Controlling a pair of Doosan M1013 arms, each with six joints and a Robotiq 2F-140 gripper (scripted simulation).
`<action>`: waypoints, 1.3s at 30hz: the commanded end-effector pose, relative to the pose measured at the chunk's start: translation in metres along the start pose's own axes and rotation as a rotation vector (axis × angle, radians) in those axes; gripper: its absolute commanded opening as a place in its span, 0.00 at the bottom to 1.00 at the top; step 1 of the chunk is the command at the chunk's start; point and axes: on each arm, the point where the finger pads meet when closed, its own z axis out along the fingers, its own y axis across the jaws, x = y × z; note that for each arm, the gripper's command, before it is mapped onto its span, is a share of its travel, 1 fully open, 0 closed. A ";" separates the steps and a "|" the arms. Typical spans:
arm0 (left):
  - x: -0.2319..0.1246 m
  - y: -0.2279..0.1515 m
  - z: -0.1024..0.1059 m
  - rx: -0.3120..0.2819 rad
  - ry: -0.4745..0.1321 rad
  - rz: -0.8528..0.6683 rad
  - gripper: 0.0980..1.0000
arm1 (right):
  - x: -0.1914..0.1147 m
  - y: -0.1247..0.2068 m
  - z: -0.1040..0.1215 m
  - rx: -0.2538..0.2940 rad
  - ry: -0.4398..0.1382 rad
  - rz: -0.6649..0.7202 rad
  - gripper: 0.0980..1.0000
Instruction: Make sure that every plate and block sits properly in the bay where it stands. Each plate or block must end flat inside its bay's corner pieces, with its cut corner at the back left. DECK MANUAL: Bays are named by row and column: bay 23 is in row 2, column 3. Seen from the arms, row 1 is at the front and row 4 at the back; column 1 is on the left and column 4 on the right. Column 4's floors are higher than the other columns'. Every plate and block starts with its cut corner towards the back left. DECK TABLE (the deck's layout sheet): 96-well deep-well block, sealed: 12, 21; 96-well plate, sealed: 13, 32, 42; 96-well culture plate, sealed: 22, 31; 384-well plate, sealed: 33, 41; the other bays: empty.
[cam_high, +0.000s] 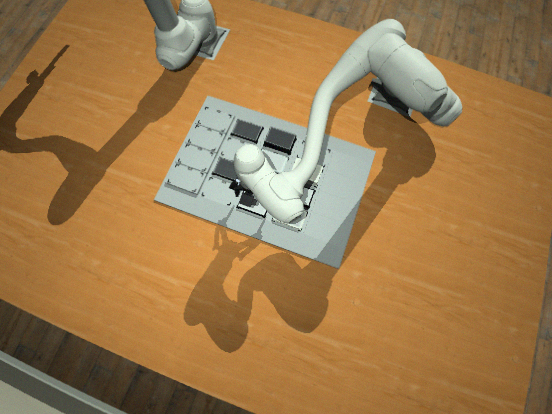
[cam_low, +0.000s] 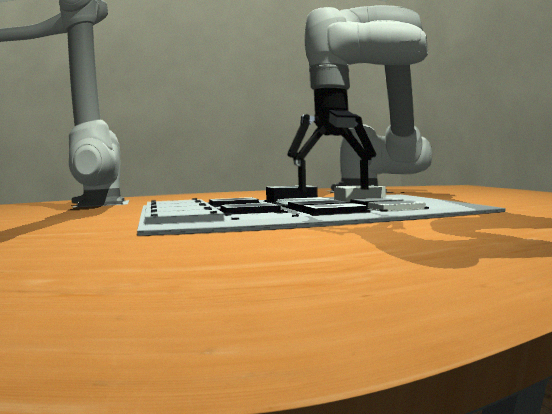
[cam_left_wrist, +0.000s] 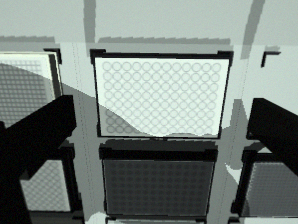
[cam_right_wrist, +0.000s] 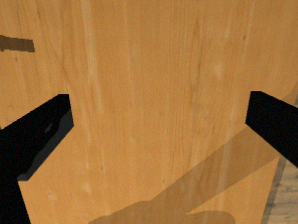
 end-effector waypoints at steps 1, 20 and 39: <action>0.001 0.000 -0.006 -0.001 0.002 0.000 1.00 | 0.000 0.000 -0.001 0.000 0.001 0.000 1.00; 0.001 0.000 -0.029 -0.001 0.002 0.000 1.00 | 0.000 0.000 -0.001 0.000 0.001 0.000 1.00; -0.016 0.009 -0.037 0.000 0.002 0.167 0.97 | 0.000 0.000 -0.001 0.000 0.001 0.000 1.00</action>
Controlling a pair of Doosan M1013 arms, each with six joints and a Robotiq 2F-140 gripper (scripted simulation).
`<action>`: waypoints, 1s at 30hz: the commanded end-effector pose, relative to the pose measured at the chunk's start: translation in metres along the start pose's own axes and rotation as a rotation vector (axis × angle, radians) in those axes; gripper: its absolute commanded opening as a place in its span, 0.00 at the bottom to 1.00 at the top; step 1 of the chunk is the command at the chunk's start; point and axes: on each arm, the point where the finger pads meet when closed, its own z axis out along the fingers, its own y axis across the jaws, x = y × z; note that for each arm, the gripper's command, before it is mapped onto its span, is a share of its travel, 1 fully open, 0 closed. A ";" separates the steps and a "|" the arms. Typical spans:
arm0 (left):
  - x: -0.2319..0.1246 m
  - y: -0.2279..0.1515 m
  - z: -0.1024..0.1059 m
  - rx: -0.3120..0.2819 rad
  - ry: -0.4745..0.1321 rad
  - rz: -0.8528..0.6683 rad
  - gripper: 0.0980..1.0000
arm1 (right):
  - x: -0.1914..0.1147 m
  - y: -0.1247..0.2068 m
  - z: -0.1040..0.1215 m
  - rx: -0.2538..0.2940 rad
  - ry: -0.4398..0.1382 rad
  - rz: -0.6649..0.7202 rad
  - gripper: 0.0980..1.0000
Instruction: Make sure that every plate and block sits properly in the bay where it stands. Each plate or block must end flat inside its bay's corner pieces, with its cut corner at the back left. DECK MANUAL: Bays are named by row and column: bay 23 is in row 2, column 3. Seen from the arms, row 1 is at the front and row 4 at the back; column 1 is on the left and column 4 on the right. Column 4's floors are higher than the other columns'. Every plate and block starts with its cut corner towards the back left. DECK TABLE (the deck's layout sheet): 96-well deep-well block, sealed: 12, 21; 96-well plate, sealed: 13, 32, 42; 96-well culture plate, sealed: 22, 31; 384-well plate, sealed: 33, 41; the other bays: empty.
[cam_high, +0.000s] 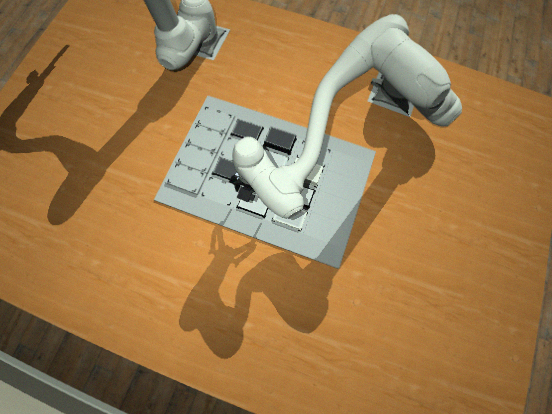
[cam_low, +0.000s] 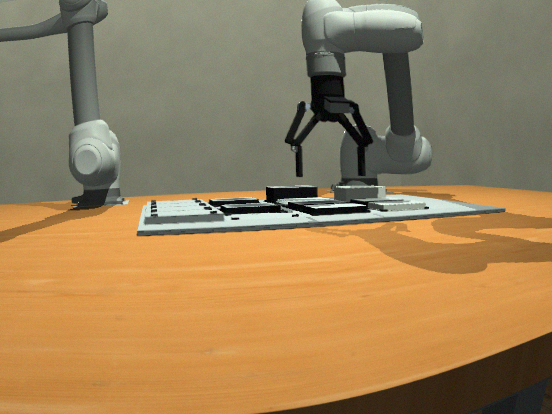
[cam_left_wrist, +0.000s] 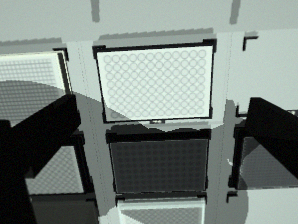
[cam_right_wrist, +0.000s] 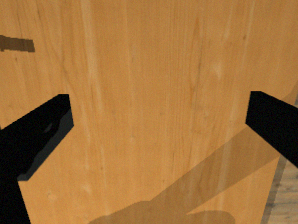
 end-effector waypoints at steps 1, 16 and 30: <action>-0.012 0.008 -0.007 -0.002 0.002 0.131 0.96 | 0.000 0.000 -0.001 0.000 0.001 0.000 1.00; -0.054 0.033 -0.024 -0.001 0.003 0.564 0.90 | 0.000 0.000 -0.001 0.000 0.001 0.000 1.00; -0.093 0.057 -0.039 -0.001 0.003 0.964 0.89 | 0.000 0.000 -0.001 0.000 0.001 0.000 1.00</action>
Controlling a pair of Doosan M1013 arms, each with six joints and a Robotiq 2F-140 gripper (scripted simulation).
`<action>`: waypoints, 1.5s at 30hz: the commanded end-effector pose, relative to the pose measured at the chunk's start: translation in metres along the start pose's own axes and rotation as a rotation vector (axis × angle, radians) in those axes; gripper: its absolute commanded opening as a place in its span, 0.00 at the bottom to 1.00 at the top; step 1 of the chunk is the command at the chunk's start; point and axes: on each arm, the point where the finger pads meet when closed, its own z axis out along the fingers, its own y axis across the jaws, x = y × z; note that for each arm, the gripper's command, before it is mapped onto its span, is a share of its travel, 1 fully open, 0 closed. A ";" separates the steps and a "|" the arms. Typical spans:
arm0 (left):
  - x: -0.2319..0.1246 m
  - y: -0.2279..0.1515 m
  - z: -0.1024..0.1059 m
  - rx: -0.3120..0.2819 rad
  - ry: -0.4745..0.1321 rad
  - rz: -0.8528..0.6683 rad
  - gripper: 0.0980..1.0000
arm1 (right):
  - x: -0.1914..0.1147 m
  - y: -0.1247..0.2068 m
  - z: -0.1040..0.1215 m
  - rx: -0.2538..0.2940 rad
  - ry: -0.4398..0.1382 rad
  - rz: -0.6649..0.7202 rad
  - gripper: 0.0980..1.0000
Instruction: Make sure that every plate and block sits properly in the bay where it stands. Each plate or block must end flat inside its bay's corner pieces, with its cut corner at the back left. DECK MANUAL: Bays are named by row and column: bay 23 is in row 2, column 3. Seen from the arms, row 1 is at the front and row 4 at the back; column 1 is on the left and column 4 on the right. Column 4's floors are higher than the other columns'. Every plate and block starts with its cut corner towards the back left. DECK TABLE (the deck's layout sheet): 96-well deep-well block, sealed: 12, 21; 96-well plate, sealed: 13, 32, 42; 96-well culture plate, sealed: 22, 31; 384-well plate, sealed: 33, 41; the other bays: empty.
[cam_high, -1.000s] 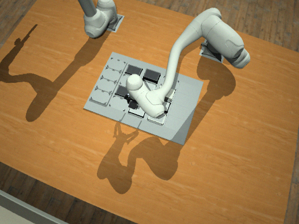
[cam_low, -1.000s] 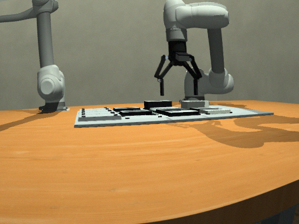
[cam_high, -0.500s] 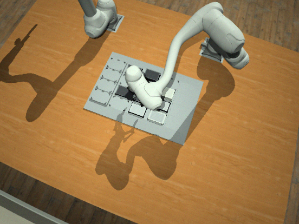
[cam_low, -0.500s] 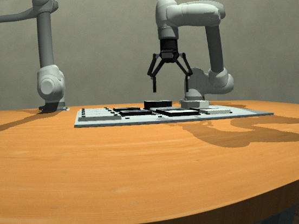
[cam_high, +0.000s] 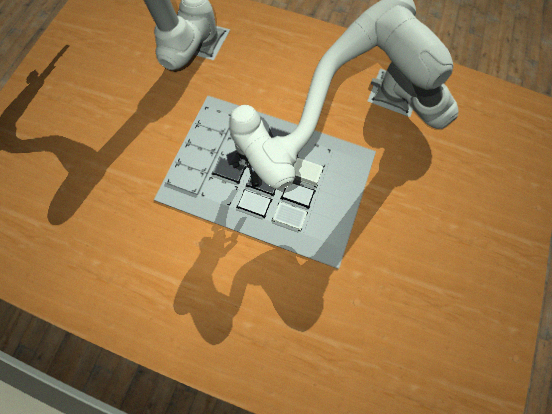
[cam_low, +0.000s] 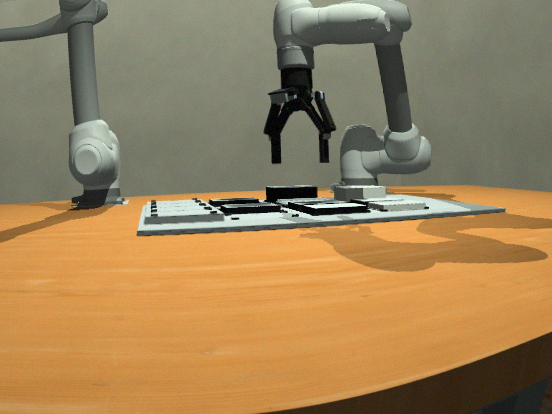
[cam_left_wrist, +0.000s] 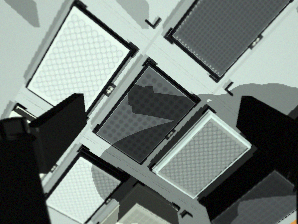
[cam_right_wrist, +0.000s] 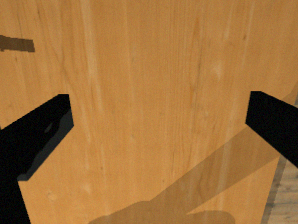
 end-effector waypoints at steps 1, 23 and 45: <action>-0.003 0.016 -0.007 -0.002 0.003 0.150 0.89 | 0.000 0.000 -0.001 0.000 0.001 0.000 1.00; -0.013 0.074 -0.028 -0.001 0.004 0.654 0.87 | 0.000 0.000 -0.001 0.000 0.001 0.000 1.00; -0.013 0.074 -0.028 -0.001 0.004 0.654 0.86 | 0.000 0.000 -0.001 0.000 0.001 0.000 1.00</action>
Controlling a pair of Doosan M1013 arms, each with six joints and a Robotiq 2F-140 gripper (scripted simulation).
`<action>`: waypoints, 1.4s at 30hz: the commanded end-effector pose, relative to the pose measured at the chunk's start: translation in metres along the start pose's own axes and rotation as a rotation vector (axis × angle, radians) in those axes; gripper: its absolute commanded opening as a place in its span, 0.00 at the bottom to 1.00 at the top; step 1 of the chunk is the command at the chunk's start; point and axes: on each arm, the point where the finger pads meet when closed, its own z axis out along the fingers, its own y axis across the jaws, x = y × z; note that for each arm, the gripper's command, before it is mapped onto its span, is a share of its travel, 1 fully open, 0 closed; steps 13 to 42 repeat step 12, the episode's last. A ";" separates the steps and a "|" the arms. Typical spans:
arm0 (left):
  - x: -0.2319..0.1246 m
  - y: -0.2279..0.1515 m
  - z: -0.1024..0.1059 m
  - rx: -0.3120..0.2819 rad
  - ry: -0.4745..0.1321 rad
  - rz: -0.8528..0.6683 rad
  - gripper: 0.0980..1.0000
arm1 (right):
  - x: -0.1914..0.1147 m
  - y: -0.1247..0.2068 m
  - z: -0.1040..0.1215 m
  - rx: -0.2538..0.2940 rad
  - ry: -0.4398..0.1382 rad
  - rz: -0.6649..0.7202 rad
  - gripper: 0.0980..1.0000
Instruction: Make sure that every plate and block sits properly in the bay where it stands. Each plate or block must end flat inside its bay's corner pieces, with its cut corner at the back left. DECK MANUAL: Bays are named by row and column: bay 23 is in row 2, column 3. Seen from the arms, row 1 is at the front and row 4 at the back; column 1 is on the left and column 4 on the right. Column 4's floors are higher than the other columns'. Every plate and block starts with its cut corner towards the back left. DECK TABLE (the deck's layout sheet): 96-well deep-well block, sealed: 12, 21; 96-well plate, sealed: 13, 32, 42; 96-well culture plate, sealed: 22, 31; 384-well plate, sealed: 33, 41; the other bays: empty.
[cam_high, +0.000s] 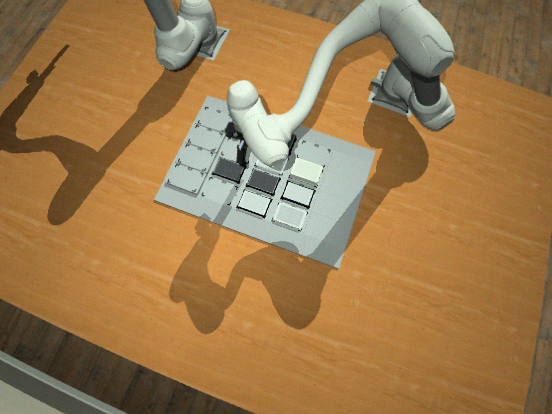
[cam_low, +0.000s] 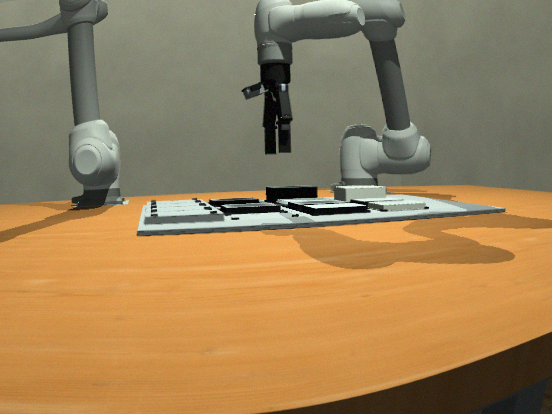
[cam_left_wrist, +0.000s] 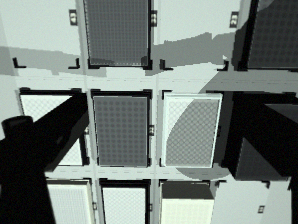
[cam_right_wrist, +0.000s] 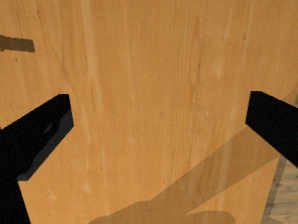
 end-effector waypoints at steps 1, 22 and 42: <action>0.000 0.000 -0.001 0.002 0.001 0.000 0.86 | 0.000 0.000 -0.001 0.000 0.001 0.000 1.00; 0.000 0.000 -0.001 0.002 0.001 0.000 0.85 | 0.000 0.000 -0.001 0.000 0.001 0.000 1.00; 0.000 0.000 -0.001 0.002 0.001 0.000 0.85 | 0.000 0.000 -0.001 0.000 0.001 0.000 1.00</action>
